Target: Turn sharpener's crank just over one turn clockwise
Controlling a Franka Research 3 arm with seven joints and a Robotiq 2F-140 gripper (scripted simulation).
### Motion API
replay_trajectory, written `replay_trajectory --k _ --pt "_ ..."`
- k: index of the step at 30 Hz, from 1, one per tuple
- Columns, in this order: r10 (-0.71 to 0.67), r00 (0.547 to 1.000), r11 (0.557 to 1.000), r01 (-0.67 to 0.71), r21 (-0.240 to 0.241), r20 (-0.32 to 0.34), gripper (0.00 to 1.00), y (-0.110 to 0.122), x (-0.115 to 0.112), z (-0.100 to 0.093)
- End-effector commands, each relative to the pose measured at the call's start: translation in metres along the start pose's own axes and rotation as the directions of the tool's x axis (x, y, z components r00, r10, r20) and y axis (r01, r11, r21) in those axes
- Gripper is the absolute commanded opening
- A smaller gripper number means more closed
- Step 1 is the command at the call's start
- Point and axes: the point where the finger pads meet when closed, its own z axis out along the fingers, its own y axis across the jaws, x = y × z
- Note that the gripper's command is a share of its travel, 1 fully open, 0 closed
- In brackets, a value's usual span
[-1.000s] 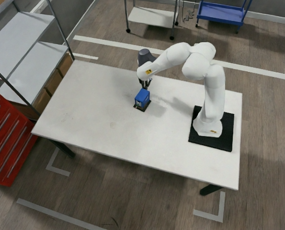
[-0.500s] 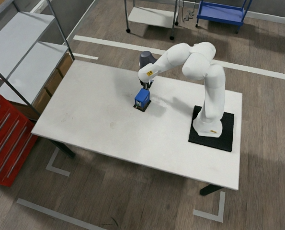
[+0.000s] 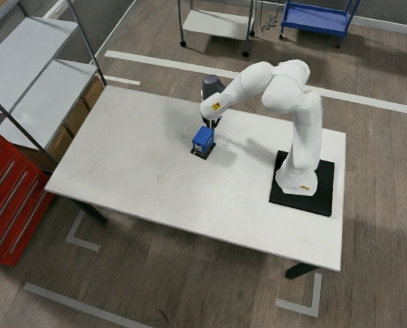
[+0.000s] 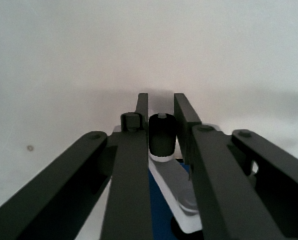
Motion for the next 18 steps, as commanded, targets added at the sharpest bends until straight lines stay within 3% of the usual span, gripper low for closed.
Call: replay_trajectory --k 1,18 --pt "-0.007 1.0 1.0 0.007 -0.004 0.0 0.1 0.007 0.001 0.003" --pt "-0.007 1.0 1.0 0.007 -0.004 0.0 0.1 0.027 0.001 0.002"
